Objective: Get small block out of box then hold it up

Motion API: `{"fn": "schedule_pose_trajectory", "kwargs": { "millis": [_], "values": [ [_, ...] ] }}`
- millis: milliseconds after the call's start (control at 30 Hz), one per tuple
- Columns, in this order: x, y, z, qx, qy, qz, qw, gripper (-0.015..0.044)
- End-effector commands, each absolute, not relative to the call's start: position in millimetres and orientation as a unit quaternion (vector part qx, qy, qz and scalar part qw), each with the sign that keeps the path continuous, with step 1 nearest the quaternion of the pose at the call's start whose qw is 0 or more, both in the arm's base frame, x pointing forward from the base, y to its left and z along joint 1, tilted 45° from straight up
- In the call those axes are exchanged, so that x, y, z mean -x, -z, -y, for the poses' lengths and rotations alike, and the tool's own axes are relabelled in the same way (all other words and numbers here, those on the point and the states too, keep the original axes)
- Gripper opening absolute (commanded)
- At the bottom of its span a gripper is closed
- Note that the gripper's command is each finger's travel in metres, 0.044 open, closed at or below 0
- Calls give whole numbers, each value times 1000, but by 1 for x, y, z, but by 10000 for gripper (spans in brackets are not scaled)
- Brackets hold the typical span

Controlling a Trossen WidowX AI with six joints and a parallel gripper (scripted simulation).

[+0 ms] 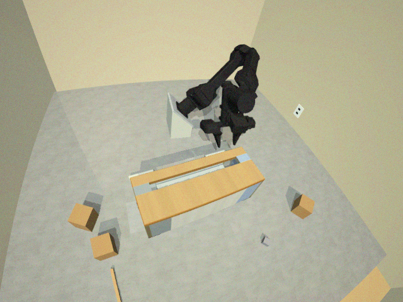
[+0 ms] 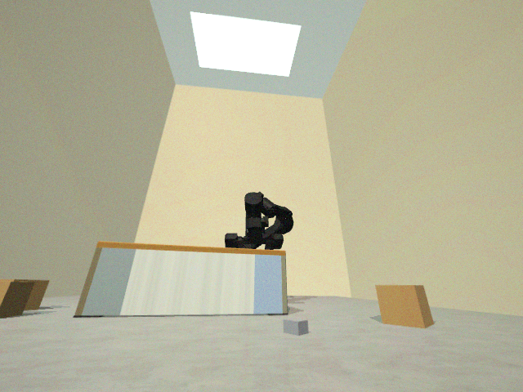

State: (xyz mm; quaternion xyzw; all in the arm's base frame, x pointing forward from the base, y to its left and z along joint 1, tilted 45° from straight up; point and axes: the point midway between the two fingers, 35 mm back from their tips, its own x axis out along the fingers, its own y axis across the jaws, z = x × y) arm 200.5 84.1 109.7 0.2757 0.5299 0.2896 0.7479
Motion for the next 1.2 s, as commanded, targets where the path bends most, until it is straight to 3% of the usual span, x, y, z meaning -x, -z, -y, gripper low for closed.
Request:
{"fn": "schedule_pose_trajectory", "kwargs": {
  "millis": [0,533,1167],
  "values": [
    [-196,-93,-93,94,-493,-352,790,285],
    [-194,-83,-101,428,-593,-110,673,285],
    [-195,-83,-113,716,-545,222,374,285]
  ]
}}
